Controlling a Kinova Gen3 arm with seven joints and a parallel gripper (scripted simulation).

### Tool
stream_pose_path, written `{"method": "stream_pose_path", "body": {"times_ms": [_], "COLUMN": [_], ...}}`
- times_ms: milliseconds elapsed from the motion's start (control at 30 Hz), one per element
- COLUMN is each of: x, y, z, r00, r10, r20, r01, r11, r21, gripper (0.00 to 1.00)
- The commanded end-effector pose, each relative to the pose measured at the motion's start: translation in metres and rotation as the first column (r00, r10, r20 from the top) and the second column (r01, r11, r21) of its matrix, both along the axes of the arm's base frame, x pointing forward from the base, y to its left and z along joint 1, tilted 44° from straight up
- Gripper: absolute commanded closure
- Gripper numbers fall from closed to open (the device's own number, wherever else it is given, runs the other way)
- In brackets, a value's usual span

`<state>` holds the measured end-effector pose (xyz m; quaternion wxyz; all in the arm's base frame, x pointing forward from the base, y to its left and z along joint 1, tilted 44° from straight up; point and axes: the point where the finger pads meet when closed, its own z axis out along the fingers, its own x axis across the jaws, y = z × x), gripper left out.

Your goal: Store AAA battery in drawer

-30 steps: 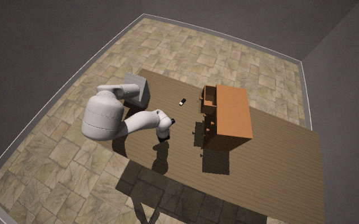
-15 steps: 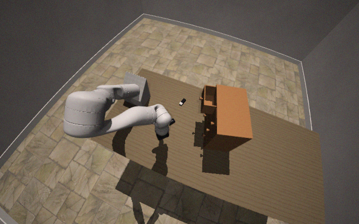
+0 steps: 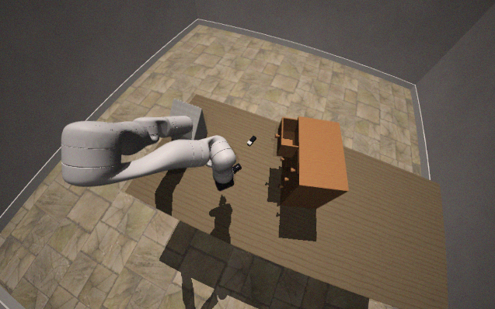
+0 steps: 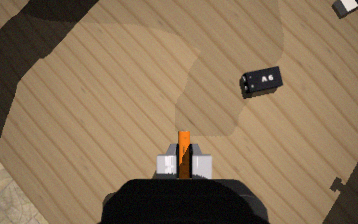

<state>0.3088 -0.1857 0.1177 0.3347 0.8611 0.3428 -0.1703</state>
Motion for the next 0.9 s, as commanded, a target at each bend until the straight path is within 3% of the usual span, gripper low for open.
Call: {"method": "stream_pose_path", "body": {"times_ms": [0,433,600,800,867], "x": [0.003,0.007,0.024,0.049,0.049], "y": [0.003,0.006,0.020,0.049,0.049], "z": [0.003,0.001,-0.011,-0.038,-0.038], "r00": [1.000,1.000,0.987,0.921,0.921], "r10": [0.006,0.026,0.126,0.295,0.295], "r20": [0.009,-0.008,-0.096,-0.253,-0.253], "r01": [-0.006,-0.026,-0.126,-0.296,-0.296], "r11": [1.000,1.000,0.992,0.955,0.955], "r21": [0.003,0.001,0.002,0.035,0.035], "gripper": [0.76,0.76,0.76,0.76,0.76]}}
